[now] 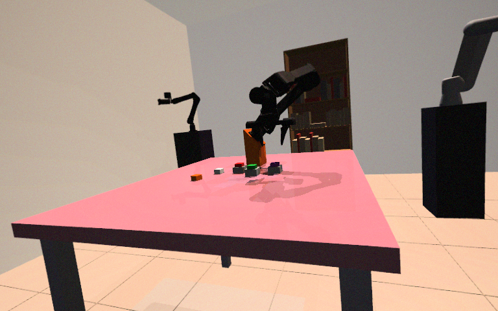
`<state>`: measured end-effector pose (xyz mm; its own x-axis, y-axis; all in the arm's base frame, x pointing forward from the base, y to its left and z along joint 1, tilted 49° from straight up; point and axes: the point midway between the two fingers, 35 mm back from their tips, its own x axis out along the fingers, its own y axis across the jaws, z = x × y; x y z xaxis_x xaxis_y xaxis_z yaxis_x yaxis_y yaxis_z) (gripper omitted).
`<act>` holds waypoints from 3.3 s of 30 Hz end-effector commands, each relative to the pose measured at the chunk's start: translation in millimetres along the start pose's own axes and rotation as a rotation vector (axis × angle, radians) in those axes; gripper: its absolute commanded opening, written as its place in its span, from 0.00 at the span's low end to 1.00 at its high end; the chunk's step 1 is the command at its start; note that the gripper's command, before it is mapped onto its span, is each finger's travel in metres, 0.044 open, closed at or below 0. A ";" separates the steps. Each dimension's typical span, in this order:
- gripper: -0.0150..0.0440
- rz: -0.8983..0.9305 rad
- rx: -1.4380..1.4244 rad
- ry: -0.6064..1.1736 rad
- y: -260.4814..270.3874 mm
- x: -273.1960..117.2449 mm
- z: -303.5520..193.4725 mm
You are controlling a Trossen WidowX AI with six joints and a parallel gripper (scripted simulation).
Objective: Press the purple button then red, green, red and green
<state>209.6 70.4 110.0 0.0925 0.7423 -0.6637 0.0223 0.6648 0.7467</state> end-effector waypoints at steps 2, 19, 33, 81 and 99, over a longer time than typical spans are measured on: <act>0.62 0.016 0.006 0.014 3.7 40.9 -6.0; 0.29 0.017 0.006 0.014 3.9 43.9 -6.2; 0.29 0.016 0.006 0.015 4.0 65.8 -6.1; 0.29 -0.010 0.017 0.003 -39.0 -20.6 1.7; 0.29 0.007 0.007 0.014 -160.1 35.0 -31.2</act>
<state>181.4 -32.8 -16.9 0.0960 0.7336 -0.6727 0.0233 0.6740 0.7384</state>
